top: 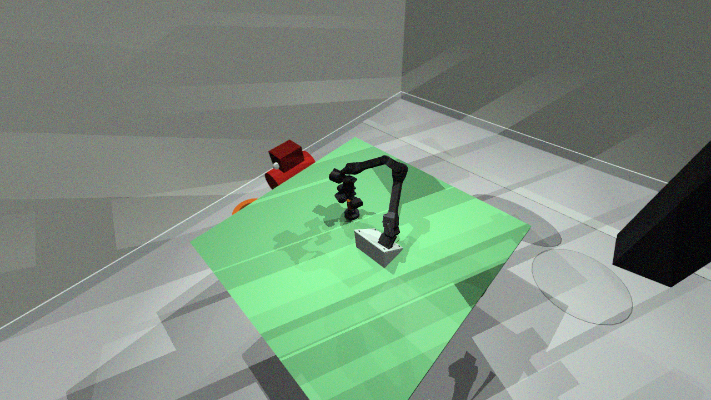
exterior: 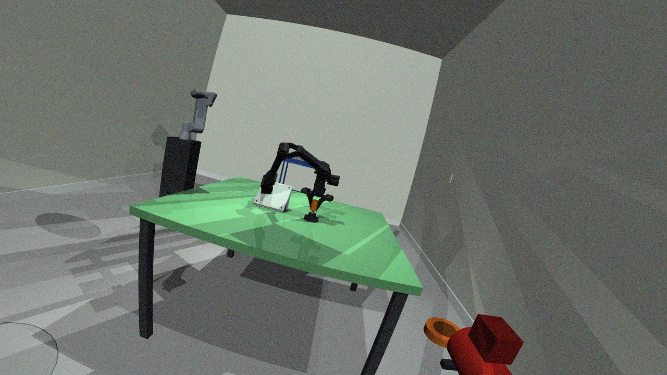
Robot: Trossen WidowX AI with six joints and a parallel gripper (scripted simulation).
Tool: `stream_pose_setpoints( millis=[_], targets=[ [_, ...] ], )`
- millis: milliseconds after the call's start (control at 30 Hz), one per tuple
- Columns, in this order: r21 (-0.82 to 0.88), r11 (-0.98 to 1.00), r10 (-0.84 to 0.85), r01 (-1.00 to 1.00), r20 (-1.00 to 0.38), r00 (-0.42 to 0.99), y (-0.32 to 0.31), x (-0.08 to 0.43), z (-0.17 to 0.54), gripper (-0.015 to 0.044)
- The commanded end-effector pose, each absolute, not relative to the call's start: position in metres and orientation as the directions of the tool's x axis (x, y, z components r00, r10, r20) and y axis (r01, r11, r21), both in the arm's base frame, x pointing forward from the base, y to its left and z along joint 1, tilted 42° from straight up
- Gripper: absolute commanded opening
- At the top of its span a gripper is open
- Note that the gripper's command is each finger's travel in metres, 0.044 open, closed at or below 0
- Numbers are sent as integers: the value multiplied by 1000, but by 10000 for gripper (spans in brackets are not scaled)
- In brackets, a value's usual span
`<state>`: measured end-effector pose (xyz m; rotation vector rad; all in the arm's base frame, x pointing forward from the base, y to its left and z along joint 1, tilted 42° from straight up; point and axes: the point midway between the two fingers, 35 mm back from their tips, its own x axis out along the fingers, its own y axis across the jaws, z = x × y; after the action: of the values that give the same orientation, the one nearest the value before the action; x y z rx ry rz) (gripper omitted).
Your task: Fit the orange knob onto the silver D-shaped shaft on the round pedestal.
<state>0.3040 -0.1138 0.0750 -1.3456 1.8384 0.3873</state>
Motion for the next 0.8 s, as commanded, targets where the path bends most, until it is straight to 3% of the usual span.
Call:
stream_pose_setpoints(
  millis=[0,767],
  targets=[
    [-207,387,-654,-899,-749,-109,-113,302,74,0],
    [-207,387,-654,-899,-748,-109,-115,304,73,0]
  ],
)
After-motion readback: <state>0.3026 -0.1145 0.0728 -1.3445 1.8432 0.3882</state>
